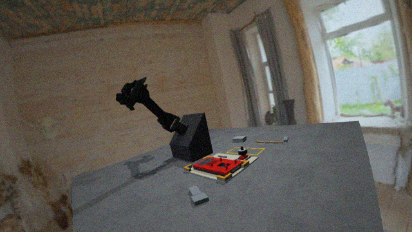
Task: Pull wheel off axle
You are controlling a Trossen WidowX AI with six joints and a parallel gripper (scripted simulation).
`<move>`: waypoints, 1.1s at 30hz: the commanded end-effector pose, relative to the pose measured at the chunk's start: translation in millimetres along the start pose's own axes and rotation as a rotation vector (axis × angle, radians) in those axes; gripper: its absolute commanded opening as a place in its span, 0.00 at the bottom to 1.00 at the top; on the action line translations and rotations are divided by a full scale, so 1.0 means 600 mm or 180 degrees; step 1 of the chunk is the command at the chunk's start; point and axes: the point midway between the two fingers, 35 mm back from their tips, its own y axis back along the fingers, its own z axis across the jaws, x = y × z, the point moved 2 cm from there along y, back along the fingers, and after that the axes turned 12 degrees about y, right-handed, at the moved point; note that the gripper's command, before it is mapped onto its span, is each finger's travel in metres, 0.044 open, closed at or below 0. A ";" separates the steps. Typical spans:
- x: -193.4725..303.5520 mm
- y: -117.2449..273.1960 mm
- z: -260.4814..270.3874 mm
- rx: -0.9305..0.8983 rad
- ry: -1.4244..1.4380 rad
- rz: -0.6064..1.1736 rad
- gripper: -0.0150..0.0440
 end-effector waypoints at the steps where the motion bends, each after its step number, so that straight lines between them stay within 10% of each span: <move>1: -0.001 -0.002 -0.002 0.0004 -0.0016 -0.0013 0.89; 4: -0.019 -0.038 -0.013 -0.0035 -0.0269 -0.0216 0.76; 33: -0.372 -0.344 0.147 -0.2777 -0.3411 -0.2204 0.76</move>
